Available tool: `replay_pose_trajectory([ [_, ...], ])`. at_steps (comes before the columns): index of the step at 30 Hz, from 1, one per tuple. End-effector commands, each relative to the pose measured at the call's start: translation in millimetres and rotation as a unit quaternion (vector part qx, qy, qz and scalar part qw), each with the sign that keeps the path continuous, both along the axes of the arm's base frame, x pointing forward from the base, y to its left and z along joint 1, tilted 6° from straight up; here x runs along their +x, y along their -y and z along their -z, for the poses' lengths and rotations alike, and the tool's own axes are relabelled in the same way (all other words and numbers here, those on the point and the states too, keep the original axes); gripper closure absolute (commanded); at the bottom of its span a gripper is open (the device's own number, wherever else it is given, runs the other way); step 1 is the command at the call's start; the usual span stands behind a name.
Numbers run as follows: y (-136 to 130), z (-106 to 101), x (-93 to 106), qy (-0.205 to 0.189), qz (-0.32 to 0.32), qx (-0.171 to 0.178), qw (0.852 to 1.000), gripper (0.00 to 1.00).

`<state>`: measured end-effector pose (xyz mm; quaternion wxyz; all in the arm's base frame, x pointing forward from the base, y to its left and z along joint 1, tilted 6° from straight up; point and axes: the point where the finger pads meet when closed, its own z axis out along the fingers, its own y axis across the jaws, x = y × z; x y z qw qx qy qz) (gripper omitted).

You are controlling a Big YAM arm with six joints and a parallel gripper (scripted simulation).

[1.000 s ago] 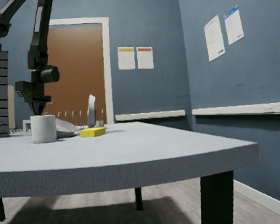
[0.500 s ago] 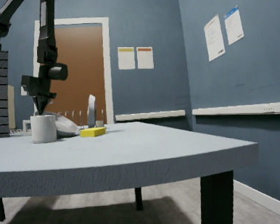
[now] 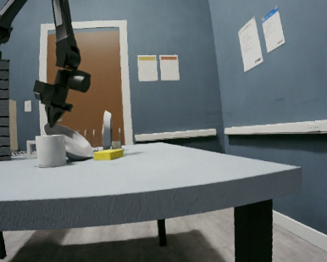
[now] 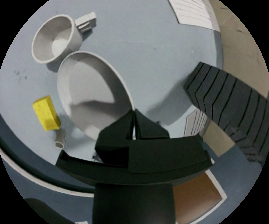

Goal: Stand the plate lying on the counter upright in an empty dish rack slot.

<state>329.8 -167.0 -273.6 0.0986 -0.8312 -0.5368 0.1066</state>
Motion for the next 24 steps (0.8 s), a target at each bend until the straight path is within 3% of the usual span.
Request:
replay_pose_trajectory([
  [1,-3.4,-0.8,1.9,-0.027,0.003,0.01,1.0,1.0],
  [24,7.4,-29.7,32.8,-0.125,0.01,0.052,0.991,1.0],
])
